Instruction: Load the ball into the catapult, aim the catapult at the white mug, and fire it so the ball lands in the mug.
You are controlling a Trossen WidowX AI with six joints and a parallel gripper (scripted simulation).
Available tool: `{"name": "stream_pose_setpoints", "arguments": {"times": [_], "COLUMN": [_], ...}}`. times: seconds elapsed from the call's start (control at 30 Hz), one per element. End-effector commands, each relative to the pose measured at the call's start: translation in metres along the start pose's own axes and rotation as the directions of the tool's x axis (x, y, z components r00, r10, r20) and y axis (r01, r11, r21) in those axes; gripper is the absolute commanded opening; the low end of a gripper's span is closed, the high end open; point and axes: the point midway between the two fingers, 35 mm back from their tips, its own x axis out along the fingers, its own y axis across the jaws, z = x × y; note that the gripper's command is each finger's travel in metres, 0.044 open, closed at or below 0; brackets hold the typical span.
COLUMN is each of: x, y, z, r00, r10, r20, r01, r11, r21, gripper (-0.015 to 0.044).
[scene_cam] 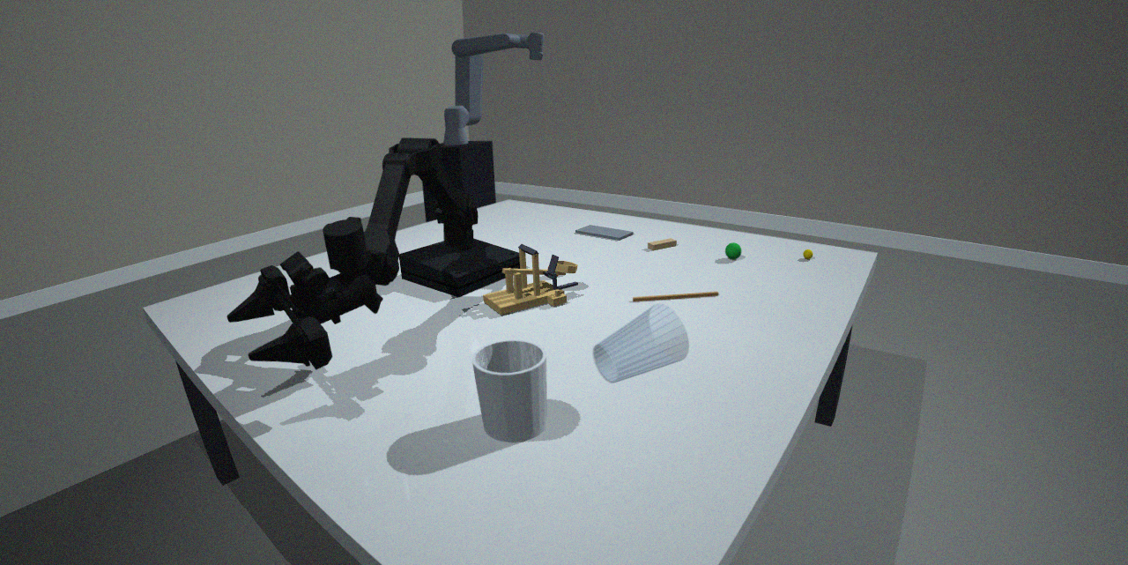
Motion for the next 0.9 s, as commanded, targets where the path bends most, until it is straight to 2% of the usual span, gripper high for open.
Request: {"name": "stream_pose_setpoints", "arguments": {"times": [0.0, 0.2, 0.43, 0.63, 0.87], "x": [-0.018, -0.059, -0.118, -0.177, -0.25], "y": [0.02, 0.052, 0.08, 0.093, 0.094], "z": [-0.003, 0.005, 0.008, 0.007, 0.003], "r00": [0.994, 0.959, 0.876, 0.775, 0.63], "r10": [0.082, 0.224, 0.363, 0.452, 0.51], "r20": [-0.066, -0.176, -0.317, -0.442, -0.586], "r01": [-0.08, -0.201, -0.285, -0.3, -0.251], "r11": [0.996, 0.97, 0.921, 0.878, 0.848], "r21": [0.038, 0.139, 0.266, 0.372, 0.467], "gripper": [0.044, 0.044, 0.044, 0.044, 0.044]}}
